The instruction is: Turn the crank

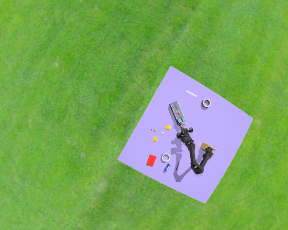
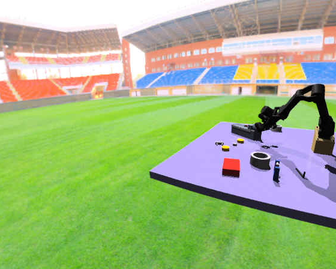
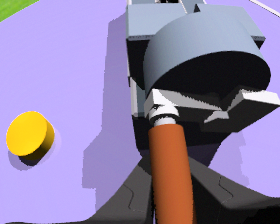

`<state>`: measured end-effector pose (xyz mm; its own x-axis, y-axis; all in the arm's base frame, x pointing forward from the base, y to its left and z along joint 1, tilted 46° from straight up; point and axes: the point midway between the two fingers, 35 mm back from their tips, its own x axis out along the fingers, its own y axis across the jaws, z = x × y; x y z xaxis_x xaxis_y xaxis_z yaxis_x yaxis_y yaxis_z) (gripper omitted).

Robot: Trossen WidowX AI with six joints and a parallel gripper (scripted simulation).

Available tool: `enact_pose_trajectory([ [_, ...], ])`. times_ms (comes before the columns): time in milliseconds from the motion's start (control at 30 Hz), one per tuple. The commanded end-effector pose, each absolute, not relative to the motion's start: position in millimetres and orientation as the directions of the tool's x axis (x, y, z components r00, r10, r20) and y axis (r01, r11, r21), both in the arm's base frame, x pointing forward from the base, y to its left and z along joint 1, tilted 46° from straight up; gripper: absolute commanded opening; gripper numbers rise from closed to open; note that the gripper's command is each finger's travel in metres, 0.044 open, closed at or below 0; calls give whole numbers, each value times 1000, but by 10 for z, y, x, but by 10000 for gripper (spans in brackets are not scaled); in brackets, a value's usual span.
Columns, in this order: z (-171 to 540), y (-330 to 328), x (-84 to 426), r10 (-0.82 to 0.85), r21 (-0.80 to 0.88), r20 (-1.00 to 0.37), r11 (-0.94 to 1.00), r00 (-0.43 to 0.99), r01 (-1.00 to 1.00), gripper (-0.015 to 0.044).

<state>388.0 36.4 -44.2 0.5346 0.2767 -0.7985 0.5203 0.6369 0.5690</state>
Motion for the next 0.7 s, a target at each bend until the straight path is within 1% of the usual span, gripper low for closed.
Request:
enact_pose_trajectory([
  [0, -442, 363, 3881, 277, 569, -798, 637, 535, 520, 0],
  [67, -442, 363, 3881, 277, 569, -798, 637, 535, 520, 0],
  [600, -442, 363, 3881, 277, 569, -798, 637, 535, 520, 420],
  [633, -442, 363, 3881, 277, 569, -798, 637, 535, 520, 440],
  [667, -435, 356, 3883, 277, 569, -799, 637, 535, 520, 440],
])
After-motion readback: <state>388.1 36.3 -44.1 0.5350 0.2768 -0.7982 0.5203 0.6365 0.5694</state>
